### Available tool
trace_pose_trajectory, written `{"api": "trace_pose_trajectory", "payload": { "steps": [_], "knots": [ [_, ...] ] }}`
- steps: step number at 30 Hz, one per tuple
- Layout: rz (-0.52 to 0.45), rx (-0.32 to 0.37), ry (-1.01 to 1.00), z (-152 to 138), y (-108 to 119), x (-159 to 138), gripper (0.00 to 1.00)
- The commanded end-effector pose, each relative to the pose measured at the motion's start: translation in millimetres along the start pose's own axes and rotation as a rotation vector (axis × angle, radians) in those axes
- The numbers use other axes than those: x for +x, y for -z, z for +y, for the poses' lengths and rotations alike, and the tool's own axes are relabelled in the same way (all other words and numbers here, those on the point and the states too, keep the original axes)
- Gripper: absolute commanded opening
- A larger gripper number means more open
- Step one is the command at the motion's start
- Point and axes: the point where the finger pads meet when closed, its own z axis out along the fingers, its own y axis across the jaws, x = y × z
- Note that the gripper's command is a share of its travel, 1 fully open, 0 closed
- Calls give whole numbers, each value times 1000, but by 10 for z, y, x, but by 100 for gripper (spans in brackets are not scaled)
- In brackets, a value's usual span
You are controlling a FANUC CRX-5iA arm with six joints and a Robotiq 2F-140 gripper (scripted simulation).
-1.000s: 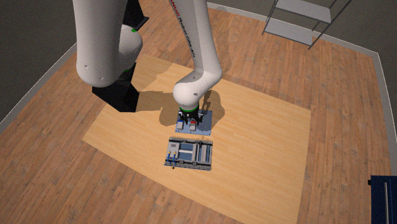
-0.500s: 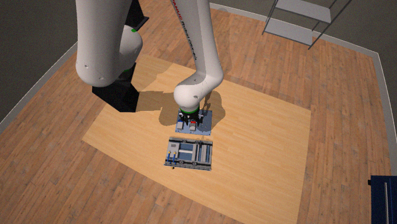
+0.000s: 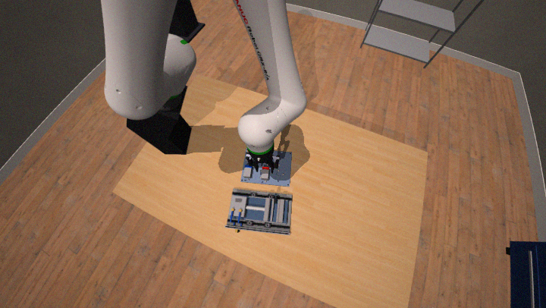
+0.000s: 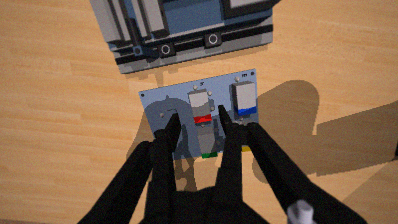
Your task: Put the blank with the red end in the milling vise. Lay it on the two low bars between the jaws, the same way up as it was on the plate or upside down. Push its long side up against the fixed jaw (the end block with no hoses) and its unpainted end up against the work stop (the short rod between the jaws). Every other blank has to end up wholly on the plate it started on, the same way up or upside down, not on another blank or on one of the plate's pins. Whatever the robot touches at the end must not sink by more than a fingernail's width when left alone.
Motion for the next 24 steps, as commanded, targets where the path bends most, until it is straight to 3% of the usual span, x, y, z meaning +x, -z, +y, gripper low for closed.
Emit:
{"api": "trace_pose_trajectory", "payload": {
  "steps": [1, 24],
  "knots": [
    [1, 1, 0, -2, 13, 1, 49],
    [1, 1, 0, 10, 64, -11, 49]
  ]
}}
